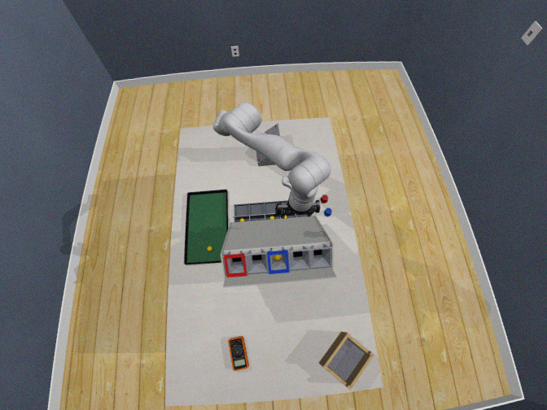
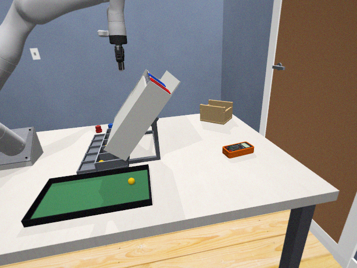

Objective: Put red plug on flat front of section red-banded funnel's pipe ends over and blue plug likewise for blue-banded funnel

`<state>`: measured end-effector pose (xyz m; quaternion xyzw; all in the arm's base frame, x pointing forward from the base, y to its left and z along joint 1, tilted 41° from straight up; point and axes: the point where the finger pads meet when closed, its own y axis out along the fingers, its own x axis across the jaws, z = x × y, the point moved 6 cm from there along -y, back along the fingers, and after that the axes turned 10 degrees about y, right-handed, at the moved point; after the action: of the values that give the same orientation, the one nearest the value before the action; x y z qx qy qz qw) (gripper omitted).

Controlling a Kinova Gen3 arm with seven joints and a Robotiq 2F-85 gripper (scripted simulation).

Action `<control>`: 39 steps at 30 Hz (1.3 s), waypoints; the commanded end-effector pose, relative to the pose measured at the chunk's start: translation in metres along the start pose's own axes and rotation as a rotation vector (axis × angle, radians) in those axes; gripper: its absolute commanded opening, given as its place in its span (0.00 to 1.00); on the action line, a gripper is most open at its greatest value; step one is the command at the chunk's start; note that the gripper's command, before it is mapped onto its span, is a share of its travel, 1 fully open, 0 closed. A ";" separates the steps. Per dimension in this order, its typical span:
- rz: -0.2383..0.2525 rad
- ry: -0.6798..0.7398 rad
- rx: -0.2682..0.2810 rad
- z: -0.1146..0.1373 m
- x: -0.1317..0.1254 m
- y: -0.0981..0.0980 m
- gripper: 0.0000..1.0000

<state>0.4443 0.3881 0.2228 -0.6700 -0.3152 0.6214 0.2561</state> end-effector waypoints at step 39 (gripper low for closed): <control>-0.048 0.003 -0.052 0.130 -0.099 0.078 1.00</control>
<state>0.3244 0.2535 0.2121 -0.6689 -0.3314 0.6149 0.2542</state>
